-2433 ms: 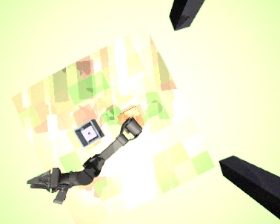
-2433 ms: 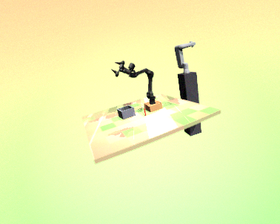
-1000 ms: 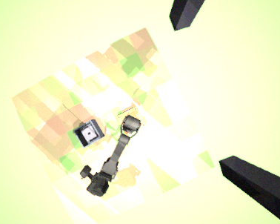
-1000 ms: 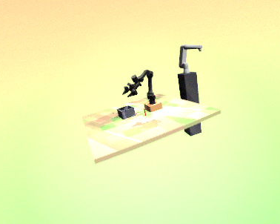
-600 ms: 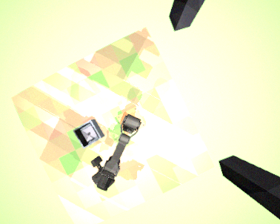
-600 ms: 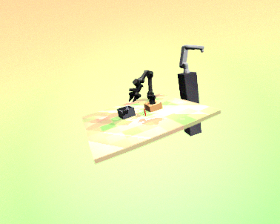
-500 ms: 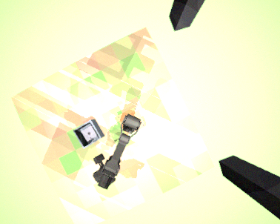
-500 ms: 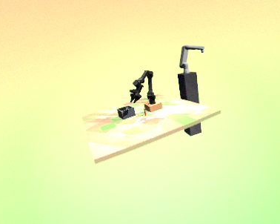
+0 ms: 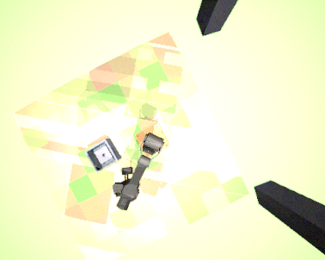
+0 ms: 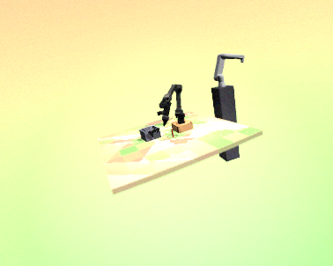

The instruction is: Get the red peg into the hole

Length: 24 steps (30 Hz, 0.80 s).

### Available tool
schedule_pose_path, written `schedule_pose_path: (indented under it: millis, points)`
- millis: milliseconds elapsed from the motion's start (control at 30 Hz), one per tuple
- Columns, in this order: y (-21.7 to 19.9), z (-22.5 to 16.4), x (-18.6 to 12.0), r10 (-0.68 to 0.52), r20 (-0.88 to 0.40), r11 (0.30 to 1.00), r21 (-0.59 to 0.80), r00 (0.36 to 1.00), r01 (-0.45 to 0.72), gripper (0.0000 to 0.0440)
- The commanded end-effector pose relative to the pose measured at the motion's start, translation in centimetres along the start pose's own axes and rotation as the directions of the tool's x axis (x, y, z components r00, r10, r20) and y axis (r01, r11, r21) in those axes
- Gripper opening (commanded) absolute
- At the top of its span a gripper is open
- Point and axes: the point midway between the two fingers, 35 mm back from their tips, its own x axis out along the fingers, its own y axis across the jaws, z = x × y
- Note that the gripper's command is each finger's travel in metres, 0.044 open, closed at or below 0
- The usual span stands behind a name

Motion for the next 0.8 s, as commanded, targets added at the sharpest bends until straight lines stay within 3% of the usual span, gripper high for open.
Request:
schedule_pose_path:
  millis: [0,367,767]
  points:
    - [-2.0,-1.5,0.7,-0.078,-0.077,0.99,0.115,0.994,0.086,0.0439]
    - [-5.3,-4.4,2.7,-0.202,-0.215,0.901,0.342,0.955,0.268,0.044]
    - [-6.3,-6.6,6.5,-0.18,-0.253,0.833,0.474,0.95,0.285,0.044]
